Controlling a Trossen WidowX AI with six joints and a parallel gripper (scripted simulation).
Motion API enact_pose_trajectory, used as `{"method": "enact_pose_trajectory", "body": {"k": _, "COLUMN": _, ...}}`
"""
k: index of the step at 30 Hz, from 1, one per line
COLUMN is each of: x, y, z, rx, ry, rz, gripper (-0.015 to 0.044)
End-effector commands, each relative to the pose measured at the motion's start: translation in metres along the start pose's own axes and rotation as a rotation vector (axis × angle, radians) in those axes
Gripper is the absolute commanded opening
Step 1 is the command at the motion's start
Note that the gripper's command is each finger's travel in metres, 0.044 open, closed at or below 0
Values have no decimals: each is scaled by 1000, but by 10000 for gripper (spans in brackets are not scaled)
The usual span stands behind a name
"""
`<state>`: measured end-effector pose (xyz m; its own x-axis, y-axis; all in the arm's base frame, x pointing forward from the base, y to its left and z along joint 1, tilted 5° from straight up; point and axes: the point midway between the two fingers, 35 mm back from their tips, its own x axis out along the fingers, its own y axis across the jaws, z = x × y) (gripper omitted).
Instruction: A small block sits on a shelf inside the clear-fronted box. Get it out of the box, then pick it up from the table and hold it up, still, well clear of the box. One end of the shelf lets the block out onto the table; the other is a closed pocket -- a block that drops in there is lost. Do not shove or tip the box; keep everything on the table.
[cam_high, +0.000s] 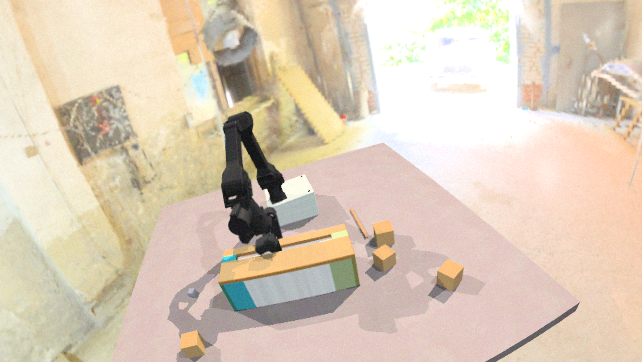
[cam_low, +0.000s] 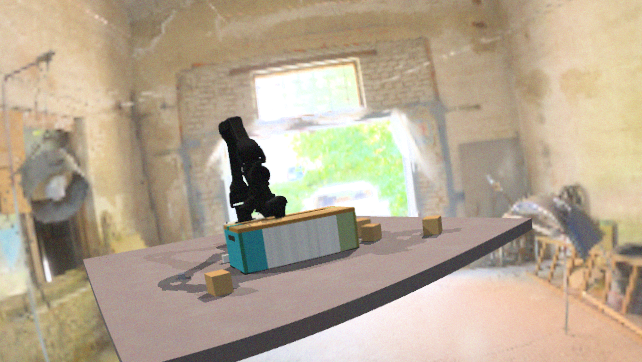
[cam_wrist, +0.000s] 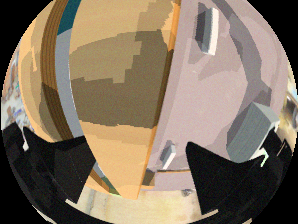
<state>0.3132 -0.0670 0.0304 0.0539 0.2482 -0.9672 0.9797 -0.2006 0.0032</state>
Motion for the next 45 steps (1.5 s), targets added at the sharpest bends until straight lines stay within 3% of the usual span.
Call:
{"method": "enact_pose_trajectory", "body": {"k": 1, "x": 8, "y": -2, "z": 1, "rx": 6, "ry": 5, "rz": -7, "gripper": 400}}
{"method": "enact_pose_trajectory", "body": {"k": 11, "x": 10, "y": -1, "z": -3, "rx": 1, "ry": 1, "rz": -1, "gripper": 400}}
{"method": "enact_pose_trajectory", "body": {"k": 45, "x": 43, "y": -1, "z": -99, "rx": 1, "ry": 11, "rz": -3, "gripper": 400}}
